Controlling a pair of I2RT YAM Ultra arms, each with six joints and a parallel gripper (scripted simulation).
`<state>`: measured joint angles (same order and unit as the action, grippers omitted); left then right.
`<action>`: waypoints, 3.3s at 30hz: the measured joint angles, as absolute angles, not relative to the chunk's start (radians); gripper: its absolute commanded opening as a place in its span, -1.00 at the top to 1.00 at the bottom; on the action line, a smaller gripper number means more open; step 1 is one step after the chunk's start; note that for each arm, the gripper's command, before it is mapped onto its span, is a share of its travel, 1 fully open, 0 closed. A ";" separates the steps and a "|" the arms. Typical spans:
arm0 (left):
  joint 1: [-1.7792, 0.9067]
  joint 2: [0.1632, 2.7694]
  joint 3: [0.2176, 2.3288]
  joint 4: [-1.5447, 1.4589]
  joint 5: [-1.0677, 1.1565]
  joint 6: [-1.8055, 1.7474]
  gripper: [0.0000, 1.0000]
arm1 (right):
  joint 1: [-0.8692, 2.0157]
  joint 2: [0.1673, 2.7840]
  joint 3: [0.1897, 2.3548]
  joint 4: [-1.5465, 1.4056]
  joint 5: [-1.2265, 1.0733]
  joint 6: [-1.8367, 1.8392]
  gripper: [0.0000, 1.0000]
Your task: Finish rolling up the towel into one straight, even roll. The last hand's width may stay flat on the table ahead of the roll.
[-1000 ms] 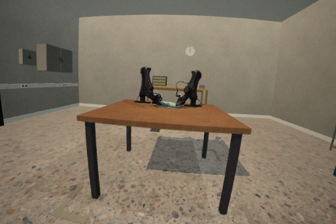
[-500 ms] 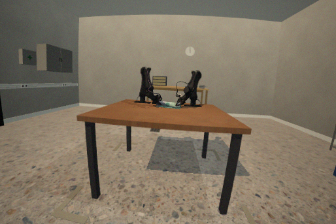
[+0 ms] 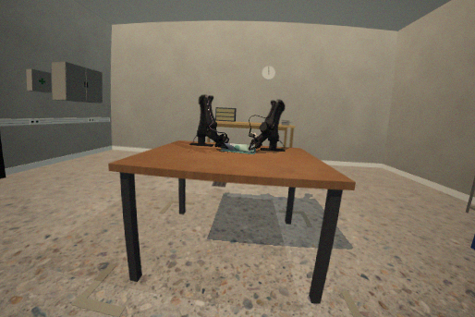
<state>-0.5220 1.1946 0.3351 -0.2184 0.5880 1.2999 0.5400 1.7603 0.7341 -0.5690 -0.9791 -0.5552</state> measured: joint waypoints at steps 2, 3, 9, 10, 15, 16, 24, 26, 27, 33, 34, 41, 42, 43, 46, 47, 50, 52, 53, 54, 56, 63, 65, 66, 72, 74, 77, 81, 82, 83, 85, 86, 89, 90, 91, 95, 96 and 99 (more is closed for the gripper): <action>-0.522 1.195 0.335 -0.216 0.588 1.299 0.30 | 0.540 1.760 0.734 -0.569 -0.978 -0.555 0.10; -0.522 1.195 0.335 -0.216 0.588 1.299 0.30 | 0.540 1.760 0.734 -0.569 -0.978 -0.555 0.03; -0.522 1.195 0.335 -0.215 0.588 1.299 0.30 | 0.540 1.760 0.735 -0.584 -1.005 -0.556 -0.34; -0.522 1.195 0.335 -0.215 0.588 1.299 0.30 | 0.540 1.760 0.735 -0.587 -1.009 -0.556 -0.34; -0.522 1.195 0.335 -0.215 0.588 1.299 0.30 | 0.540 1.759 0.744 -0.610 -1.029 -0.556 -0.70; -0.522 1.195 0.335 -0.215 0.588 1.299 0.30 | 0.540 1.758 0.746 -0.616 -1.034 -0.556 -0.70; -0.522 1.195 0.335 -0.213 0.588 1.298 0.30 | 0.485 1.755 0.775 -0.694 -1.006 -0.619 -0.70; -0.522 1.195 0.335 -0.213 0.588 1.298 0.30 | 0.448 1.752 0.793 -0.740 -0.992 -0.656 -0.70; -0.522 1.195 0.335 -0.213 0.588 1.298 0.30 | 0.430 1.748 0.801 -0.760 -0.987 -0.673 -0.70; -0.522 1.195 0.335 -0.213 0.588 1.298 0.30 | 0.361 1.743 0.863 -0.904 -0.966 -0.788 -0.70; -0.522 1.195 0.335 -0.213 0.588 1.298 0.30 | 0.347 1.742 0.876 -0.930 -0.962 -0.809 -0.70; -0.522 1.201 0.340 -0.214 0.588 1.298 0.30 | 0.311 1.742 0.924 -1.050 -0.948 -0.911 -0.70; -0.522 1.208 0.346 -0.216 0.588 1.298 0.30 | 0.311 1.742 0.925 -1.060 -0.947 -0.918 -0.70; -0.522 1.216 0.354 -0.220 0.588 1.298 0.30 | 0.311 1.742 0.925 -1.068 -0.945 -0.925 -0.70; -0.522 1.231 0.373 -0.228 0.588 1.298 0.30 | 0.311 1.742 0.926 -1.084 -0.944 -0.937 -0.70; -0.522 1.236 0.381 -0.236 0.588 1.298 0.30 | 0.311 1.742 0.926 -1.088 -0.943 -0.941 -0.70; -0.522 1.266 0.414 -0.274 0.590 1.297 0.30 | 0.311 1.742 0.926 -1.095 -0.942 -0.947 -0.70; -0.522 1.293 0.445 -0.306 0.595 1.296 0.30 | 0.311 1.742 0.926 -1.098 -0.942 -0.950 -0.70; -0.522 1.308 0.462 -0.324 0.598 1.296 0.30 | 0.311 1.742 0.926 -1.099 -0.942 -0.950 -0.70; -0.522 1.324 0.480 -0.344 0.601 1.296 0.30 | 0.311 1.742 0.926 -1.100 -0.941 -0.951 -0.70; -0.518 1.357 0.519 -0.387 0.609 1.295 0.30 | 0.311 1.742 0.926 -1.101 -0.941 -0.952 -0.70; -0.498 1.479 0.648 -0.540 0.639 1.295 0.30 | 0.311 1.742 0.926 -1.103 -0.941 -0.954 -0.70; -0.495 1.513 0.682 -0.593 0.648 1.296 0.30 | 0.311 1.742 0.926 -1.103 -0.941 -0.954 -0.70; -0.492 1.535 0.704 -0.619 0.653 1.296 0.30 | 0.311 1.742 0.926 -1.103 -0.941 -0.954 -0.70; -0.474 1.680 0.849 -0.787 0.683 1.306 0.30 | 0.311 1.742 0.926 -1.103 -0.941 -0.955 -0.70; -0.469 1.729 0.896 -0.846 0.692 1.312 0.30 | 0.311 1.742 0.926 -1.103 -0.941 -0.955 -0.70; -0.463 1.803 0.965 -0.934 0.707 1.322 0.30 | 0.311 1.742 0.926 -1.103 -0.941 -0.955 -0.70; -0.459 1.864 1.017 -1.024 0.719 1.335 0.30 | 0.311 1.742 0.926 -1.103 -0.941 -0.955 -0.70; -0.458 1.882 1.032 -1.050 0.721 1.340 0.30 | 0.311 1.742 0.926 -1.103 -0.941 -0.955 -0.70; -0.458 1.901 1.049 -1.075 0.723 1.344 0.30 | 0.311 1.742 0.926 -1.103 -0.941 -0.955 -0.70; -0.455 1.942 1.082 -1.122 0.727 1.352 0.30 | 0.311 1.742 0.926 -1.103 -0.941 -0.955 -0.70; -0.454 1.961 1.098 -1.144 0.730 1.356 0.30 | 0.311 1.742 0.926 -1.103 -0.941 -0.955 -0.70; -0.450 2.013 1.140 -1.207 0.736 1.367 0.30 | 0.311 1.742 0.926 -1.103 -0.941 -0.955 -0.70; -0.449 2.027 1.152 -1.226 0.738 1.371 0.30 | 0.311 1.742 0.926 -1.103 -0.941 -0.955 -0.70; -0.449 2.041 1.162 -1.243 0.738 1.374 0.30 | 0.311 1.742 0.926 -1.103 -0.941 -0.955 -0.70; -0.448 2.078 1.188 -1.299 0.740 1.386 0.30 | 0.311 1.742 0.926 -1.103 -0.941 -0.955 -0.70; -0.448 2.083 1.191 -1.307 0.740 1.388 0.30 | 0.311 1.742 0.926 -1.103 -0.941 -0.955 -0.70; -0.448 2.088 1.195 -1.329 0.740 1.394 0.30 | 0.311 1.742 0.926 -1.103 -0.941 -0.955 -0.70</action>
